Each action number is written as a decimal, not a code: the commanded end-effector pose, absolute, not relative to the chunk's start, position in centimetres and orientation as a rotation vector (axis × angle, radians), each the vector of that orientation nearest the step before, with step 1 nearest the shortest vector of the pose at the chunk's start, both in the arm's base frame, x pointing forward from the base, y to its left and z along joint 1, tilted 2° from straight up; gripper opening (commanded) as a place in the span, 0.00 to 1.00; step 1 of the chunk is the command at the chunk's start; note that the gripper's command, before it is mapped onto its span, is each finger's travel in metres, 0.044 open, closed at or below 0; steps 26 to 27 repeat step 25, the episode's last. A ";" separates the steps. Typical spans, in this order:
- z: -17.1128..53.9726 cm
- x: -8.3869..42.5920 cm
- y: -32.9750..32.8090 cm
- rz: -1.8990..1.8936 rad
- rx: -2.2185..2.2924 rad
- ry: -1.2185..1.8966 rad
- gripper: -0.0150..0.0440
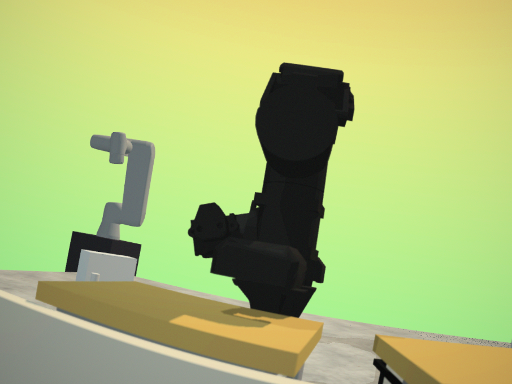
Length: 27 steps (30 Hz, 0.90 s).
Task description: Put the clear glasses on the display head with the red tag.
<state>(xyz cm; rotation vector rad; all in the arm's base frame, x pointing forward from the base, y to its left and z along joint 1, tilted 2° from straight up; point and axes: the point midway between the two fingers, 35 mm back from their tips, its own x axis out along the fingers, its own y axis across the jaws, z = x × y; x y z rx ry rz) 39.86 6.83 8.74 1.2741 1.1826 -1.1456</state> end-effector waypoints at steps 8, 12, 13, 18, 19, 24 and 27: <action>11.9 39.4 6.6 -1.150 1.264 1.185 0.44; 12.1 38.7 6.7 -1.150 1.264 1.185 0.44; 12.2 38.1 6.7 -1.151 1.263 1.186 0.44; 12.4 35.7 6.6 -1.152 1.263 1.187 0.44; 12.4 35.7 6.6 -1.152 1.263 1.187 0.44; 13.2 33.8 6.6 -1.153 1.262 1.188 0.44; 13.3 33.7 6.6 -1.153 1.262 1.188 0.44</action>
